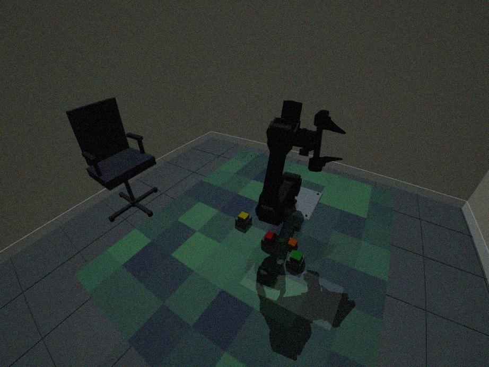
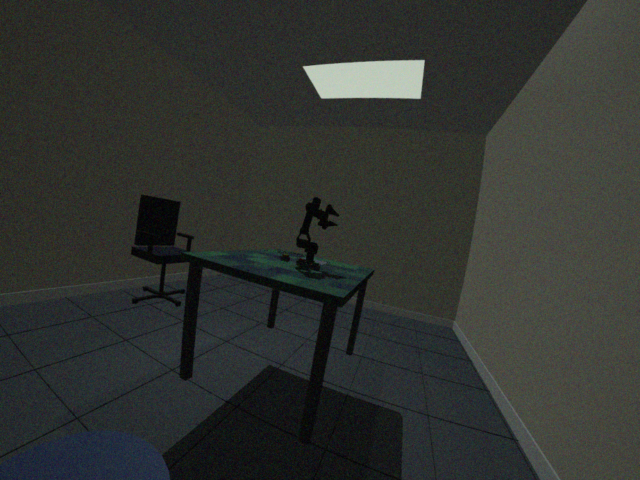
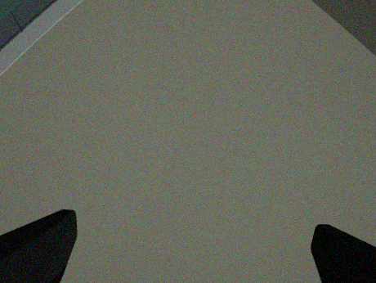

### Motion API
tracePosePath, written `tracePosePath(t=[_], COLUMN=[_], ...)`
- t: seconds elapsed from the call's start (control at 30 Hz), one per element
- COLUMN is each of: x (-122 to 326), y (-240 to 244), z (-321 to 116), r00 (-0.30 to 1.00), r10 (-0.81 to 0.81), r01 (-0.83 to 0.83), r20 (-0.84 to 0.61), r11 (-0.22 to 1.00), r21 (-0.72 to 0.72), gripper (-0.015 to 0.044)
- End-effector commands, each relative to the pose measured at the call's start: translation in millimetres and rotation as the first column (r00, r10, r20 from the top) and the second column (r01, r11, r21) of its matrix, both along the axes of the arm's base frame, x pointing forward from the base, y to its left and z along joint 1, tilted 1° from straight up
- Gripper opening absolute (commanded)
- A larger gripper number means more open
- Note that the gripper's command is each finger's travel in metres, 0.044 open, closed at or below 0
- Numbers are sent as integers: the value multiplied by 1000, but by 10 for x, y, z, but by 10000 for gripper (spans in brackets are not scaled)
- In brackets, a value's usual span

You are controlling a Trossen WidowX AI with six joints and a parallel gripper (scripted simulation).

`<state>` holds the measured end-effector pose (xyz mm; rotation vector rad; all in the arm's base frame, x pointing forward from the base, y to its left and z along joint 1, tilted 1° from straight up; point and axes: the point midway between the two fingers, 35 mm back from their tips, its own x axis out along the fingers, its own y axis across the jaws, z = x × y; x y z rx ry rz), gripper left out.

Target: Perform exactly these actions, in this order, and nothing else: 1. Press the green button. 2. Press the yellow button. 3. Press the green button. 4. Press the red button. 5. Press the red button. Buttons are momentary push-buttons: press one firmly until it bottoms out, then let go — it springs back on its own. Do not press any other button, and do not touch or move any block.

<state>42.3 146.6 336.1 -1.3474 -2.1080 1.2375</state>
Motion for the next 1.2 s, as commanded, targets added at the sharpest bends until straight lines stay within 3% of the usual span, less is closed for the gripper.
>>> tracePosePath(t=[0.0,0.27,0.47,0.63,0.9,1.17], x=[-22,-934,-1464,-1681,-1551,-862], y=[0,-270,-808,-1390,-2369,-3136], z=[2,58,45,1,-79,-230], r00=[1000,911,748,585,308,45], r10=[10,405,650,794,932,984], r01=[-10,-412,-653,-761,-766,-608], r20=[-2,-79,-133,-167,-193,-173], r11=[1000,895,685,466,122,-110], r21=[-3,-171,-323,-451,-631,-786], gripper=[400,400,400,400,400,400])
